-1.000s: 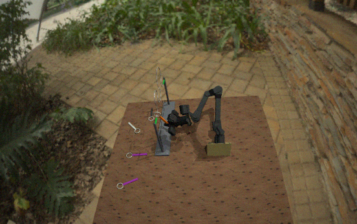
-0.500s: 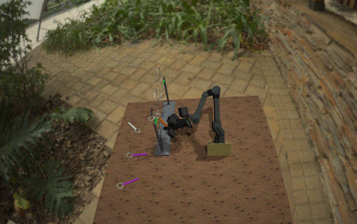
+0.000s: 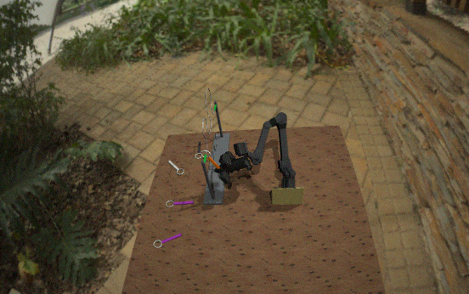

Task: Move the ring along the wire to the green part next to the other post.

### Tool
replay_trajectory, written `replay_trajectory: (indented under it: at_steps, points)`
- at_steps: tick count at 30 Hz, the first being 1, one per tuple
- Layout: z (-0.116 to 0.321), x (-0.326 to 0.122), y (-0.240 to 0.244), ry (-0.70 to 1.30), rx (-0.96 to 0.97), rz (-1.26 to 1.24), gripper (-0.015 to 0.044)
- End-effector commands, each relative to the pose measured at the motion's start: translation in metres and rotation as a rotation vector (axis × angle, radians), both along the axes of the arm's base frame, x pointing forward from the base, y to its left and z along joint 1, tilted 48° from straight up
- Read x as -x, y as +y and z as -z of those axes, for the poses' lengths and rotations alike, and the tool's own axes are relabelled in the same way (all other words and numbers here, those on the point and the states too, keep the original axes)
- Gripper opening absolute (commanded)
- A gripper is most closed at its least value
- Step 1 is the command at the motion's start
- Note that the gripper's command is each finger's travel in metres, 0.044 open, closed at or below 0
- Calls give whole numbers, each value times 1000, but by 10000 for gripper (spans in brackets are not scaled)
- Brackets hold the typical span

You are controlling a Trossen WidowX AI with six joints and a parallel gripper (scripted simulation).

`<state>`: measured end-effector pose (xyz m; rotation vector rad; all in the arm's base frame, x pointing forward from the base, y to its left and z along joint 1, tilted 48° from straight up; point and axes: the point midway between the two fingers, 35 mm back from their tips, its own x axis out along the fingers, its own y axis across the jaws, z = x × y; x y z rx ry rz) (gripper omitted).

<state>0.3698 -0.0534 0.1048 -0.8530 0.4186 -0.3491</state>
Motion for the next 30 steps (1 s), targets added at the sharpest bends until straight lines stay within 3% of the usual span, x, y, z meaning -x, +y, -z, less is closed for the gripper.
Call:
replay_trajectory:
  at_steps: [1, 30]
  points:
    - [2, 0, 4, -7, -6, -1, -150]
    - [23, 0, 14, -8, -7, -3, -150]
